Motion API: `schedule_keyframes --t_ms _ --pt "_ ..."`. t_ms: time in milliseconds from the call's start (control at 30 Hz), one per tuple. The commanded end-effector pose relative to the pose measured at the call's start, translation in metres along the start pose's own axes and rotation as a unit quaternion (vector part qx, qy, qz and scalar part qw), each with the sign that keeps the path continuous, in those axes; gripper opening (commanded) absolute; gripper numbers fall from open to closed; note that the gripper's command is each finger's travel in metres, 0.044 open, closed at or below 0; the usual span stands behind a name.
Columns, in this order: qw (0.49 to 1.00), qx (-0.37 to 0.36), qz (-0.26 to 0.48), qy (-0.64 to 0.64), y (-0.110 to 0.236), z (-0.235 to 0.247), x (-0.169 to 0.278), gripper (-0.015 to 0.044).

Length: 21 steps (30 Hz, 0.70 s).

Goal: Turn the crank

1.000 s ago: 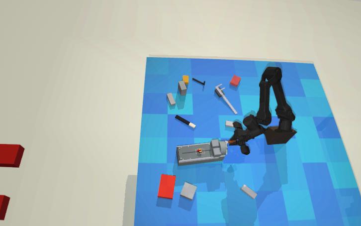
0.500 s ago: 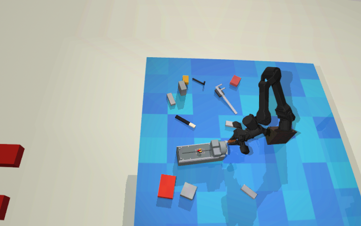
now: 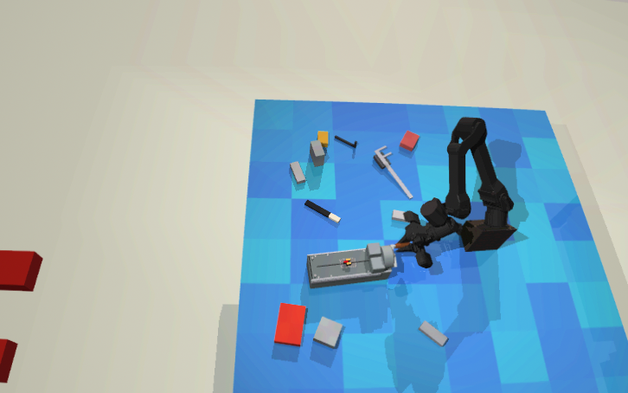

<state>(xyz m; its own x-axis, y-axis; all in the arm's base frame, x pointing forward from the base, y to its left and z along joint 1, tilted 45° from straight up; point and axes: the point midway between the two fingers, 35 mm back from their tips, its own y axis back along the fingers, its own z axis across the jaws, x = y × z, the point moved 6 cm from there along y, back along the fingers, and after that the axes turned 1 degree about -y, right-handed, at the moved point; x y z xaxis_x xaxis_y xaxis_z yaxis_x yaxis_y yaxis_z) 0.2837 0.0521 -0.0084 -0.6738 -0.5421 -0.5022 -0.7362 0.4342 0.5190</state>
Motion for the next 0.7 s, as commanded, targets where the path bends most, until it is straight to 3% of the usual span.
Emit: schedule_keyframes --t_ms 0,667 --pt "1.0 0.005 0.008 -0.002 -0.006 -0.003 0.005 0.0" --pt "1.0 0.005 0.008 -0.002 -0.02 0.002 0.02 0.0"
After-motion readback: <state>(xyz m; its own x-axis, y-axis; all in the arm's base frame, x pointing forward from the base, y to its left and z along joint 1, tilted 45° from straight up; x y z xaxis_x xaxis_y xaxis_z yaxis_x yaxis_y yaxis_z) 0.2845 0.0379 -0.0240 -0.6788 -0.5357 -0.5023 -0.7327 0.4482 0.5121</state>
